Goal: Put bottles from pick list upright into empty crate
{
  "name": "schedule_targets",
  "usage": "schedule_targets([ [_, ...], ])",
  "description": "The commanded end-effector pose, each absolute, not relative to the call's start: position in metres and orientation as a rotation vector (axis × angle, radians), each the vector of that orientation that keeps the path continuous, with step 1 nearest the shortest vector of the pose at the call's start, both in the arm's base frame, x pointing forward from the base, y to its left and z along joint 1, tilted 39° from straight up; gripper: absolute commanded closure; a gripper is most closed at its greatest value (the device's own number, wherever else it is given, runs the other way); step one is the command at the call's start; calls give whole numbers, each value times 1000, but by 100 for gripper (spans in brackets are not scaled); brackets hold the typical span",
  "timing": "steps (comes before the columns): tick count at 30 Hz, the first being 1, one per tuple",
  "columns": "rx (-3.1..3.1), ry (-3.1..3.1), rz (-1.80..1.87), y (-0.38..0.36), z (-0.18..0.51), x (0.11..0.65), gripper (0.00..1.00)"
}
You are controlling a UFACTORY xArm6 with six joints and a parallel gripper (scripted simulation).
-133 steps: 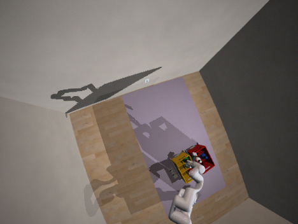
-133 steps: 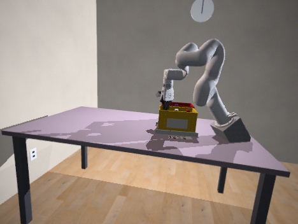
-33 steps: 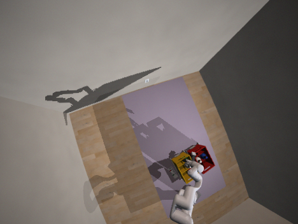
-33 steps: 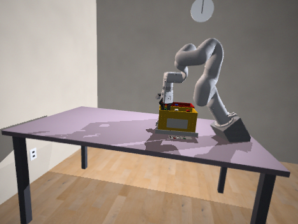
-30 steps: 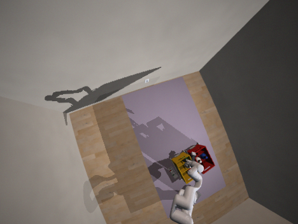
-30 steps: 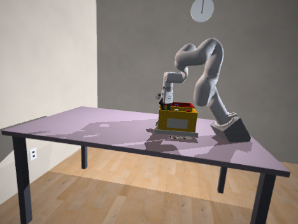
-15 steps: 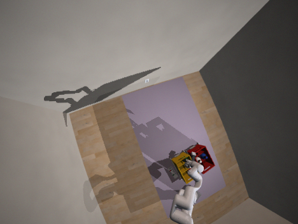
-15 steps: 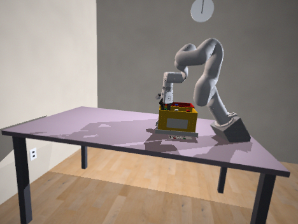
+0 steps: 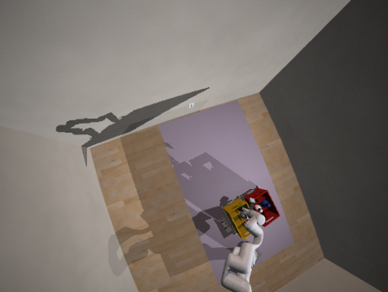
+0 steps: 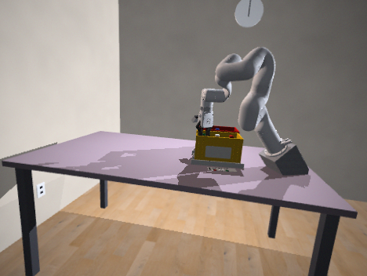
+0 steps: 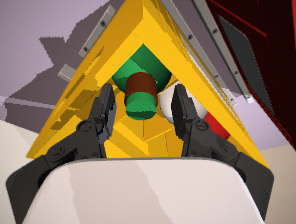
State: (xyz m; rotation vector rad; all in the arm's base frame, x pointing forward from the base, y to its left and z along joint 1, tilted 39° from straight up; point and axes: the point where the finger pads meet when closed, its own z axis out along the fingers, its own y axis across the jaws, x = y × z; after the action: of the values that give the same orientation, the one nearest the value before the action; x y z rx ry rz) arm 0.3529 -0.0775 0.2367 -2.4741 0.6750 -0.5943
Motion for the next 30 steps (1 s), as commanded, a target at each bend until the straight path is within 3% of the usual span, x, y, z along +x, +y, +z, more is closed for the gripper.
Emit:
schedule_targets([
  [1, -2474, 675, -598, -78, 238, 353, 35],
  [30, -2474, 675, -598, -84, 250, 345, 35],
])
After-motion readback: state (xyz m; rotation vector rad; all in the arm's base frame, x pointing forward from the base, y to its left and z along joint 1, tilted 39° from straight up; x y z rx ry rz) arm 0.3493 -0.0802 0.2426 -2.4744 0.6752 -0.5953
